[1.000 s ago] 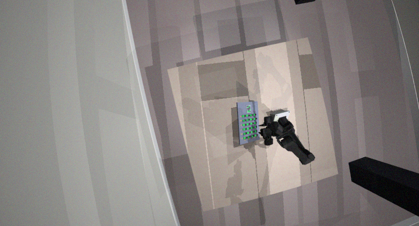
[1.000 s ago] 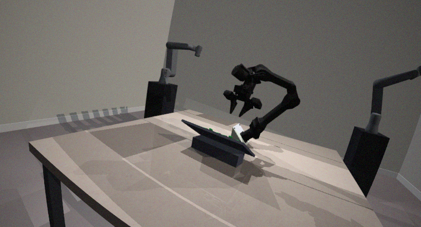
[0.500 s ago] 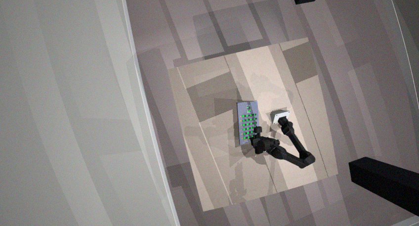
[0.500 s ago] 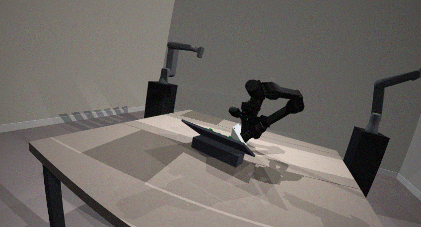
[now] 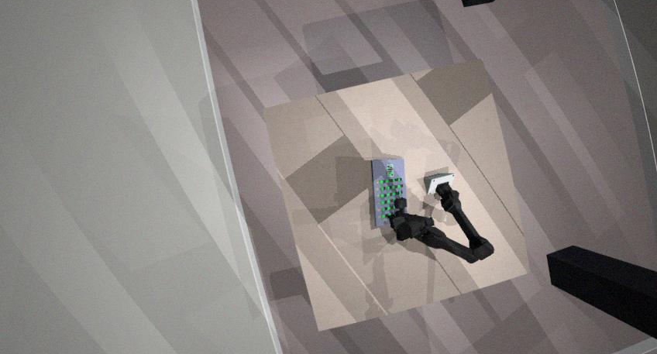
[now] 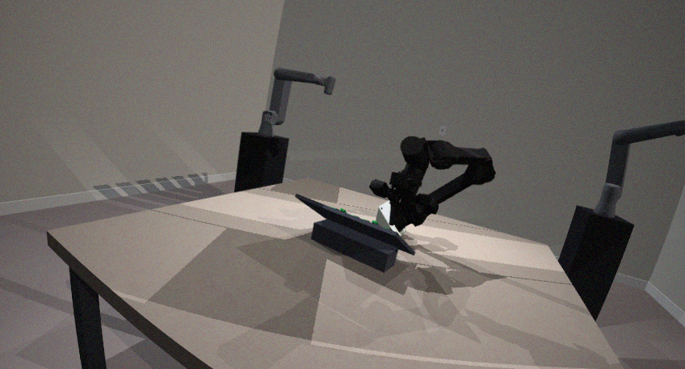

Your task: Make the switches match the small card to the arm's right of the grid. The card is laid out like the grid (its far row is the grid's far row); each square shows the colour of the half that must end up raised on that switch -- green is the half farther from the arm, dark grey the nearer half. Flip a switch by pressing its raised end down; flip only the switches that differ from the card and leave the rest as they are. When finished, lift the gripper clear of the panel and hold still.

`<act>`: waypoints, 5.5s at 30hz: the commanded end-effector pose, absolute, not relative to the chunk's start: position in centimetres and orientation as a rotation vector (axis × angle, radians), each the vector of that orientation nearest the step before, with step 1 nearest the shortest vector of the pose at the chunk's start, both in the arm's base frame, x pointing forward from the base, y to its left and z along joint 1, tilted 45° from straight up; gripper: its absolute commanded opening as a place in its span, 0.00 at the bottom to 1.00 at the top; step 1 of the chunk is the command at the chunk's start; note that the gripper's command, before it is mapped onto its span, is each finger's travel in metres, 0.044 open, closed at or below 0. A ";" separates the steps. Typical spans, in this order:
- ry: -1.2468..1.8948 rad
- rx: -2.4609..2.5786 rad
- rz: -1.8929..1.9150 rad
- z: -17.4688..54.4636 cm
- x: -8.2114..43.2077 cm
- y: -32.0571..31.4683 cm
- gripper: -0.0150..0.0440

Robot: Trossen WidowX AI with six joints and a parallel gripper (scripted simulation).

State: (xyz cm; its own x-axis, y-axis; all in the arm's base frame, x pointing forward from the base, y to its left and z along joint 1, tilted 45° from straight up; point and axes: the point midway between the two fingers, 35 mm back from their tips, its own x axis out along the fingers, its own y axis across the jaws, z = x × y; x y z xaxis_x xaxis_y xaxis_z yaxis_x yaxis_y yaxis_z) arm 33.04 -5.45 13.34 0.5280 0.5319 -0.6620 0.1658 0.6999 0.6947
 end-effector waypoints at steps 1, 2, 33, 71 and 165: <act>1.025 0.800 0.247 12.7 33.2 -5.1 0.25; 1.025 0.800 0.247 12.7 33.2 -5.0 0.25; 1.025 0.800 0.247 12.6 33.3 -4.9 0.25; 1.033 0.796 0.250 13.5 32.7 -5.9 0.25; 1.027 0.801 0.246 8.0 26.0 -3.5 0.25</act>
State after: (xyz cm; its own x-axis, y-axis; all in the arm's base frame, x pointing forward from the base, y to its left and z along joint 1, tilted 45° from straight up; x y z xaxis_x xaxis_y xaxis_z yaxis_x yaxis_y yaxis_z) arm 25.94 -3.52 8.14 0.5198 0.5368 -0.6646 0.1721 0.6962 0.6969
